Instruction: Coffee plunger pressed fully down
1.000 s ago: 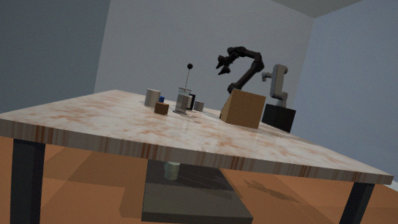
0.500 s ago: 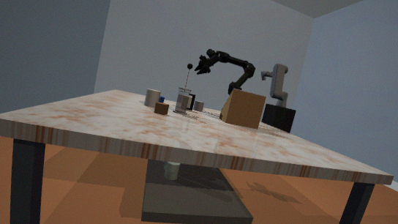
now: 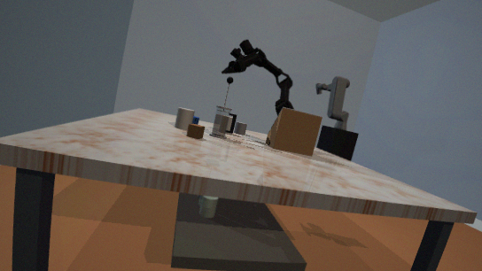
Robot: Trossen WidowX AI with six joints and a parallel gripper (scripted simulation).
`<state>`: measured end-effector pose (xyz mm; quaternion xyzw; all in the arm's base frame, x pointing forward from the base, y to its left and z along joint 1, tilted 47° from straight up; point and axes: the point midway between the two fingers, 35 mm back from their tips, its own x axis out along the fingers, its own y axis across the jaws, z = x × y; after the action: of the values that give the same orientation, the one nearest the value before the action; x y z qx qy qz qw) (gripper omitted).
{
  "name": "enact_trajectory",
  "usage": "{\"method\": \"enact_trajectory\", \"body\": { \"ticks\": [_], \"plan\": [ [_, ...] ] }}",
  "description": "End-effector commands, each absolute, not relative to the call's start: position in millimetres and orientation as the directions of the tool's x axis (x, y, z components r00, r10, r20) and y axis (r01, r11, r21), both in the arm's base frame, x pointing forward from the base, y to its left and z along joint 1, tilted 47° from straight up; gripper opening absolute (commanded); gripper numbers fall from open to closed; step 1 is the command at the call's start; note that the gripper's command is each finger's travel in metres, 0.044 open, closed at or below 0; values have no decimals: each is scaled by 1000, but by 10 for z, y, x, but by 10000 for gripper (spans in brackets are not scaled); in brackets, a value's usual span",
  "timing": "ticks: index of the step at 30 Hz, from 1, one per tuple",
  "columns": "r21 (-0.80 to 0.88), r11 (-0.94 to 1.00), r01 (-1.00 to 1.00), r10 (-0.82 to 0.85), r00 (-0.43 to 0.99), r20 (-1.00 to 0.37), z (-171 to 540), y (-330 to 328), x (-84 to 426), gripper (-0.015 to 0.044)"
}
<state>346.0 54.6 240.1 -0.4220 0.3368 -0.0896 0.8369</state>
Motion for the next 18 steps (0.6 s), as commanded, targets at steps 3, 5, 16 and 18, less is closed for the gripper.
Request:
{"method": "enact_trajectory", "body": {
  "ticks": [3,5,16,18],
  "plan": [
    [-739,664,-115,-377,802,-463,1817,1355,3273,440],
    [-729,676,-105,-352,824,-444,1631,1611,3134,440],
    [-714,694,-91,-316,853,-416,1165,1624,2929,440],
    [-715,693,-88,-317,854,-412,1050,1490,2914,440]
  ]
}}
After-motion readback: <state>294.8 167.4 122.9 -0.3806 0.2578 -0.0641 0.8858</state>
